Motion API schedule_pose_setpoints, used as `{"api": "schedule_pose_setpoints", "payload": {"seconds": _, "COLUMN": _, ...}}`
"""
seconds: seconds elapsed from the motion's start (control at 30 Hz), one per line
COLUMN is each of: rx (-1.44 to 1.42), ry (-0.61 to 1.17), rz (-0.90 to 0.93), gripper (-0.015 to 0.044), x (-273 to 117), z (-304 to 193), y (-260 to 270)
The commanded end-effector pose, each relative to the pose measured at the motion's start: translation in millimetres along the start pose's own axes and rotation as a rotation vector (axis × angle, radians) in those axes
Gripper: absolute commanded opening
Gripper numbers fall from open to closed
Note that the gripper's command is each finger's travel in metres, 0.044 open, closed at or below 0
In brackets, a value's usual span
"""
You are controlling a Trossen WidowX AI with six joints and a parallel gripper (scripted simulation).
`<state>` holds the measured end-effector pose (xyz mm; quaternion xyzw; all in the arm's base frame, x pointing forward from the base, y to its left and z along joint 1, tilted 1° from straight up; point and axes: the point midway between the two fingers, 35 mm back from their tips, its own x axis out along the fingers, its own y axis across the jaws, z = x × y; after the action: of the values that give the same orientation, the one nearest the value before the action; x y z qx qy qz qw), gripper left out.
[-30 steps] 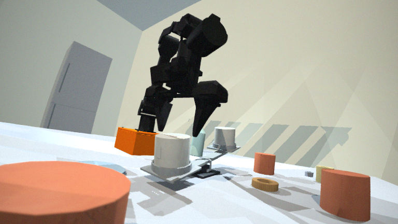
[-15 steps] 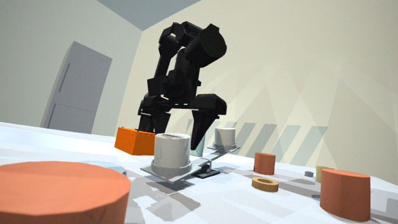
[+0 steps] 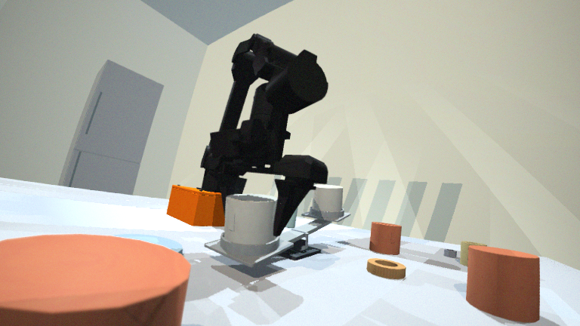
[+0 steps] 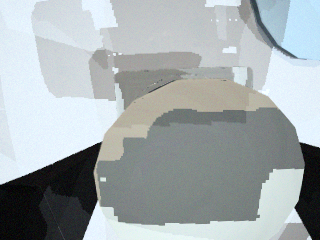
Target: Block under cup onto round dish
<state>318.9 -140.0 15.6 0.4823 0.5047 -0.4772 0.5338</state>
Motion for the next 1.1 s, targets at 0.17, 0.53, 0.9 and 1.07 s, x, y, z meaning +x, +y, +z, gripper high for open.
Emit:
{"api": "schedule_pose_setpoints", "payload": {"seconds": 0.17, "rx": 0.006, "ry": -0.004, "rz": -0.002, "gripper": 0.0328, "x": 2.9, "z": 0.4, "y": -0.9}}
{"api": "schedule_pose_setpoints", "payload": {"seconds": 0.53, "rx": 0.006, "ry": -0.004, "rz": -0.002, "gripper": 0.0118, "x": -1.2, "z": 0.9, "y": 0.0}}
{"api": "schedule_pose_setpoints", "payload": {"seconds": 0.9, "rx": 0.006, "ry": -0.004, "rz": -0.002, "gripper": 0.0000, "x": -14.5, "z": 2.1, "y": 2.5}}
{"api": "schedule_pose_setpoints", "payload": {"seconds": 1.07, "rx": 0.006, "ry": -0.004, "rz": -0.002, "gripper": 0.0000, "x": -20.6, "z": 2.6, "y": 3.5}}
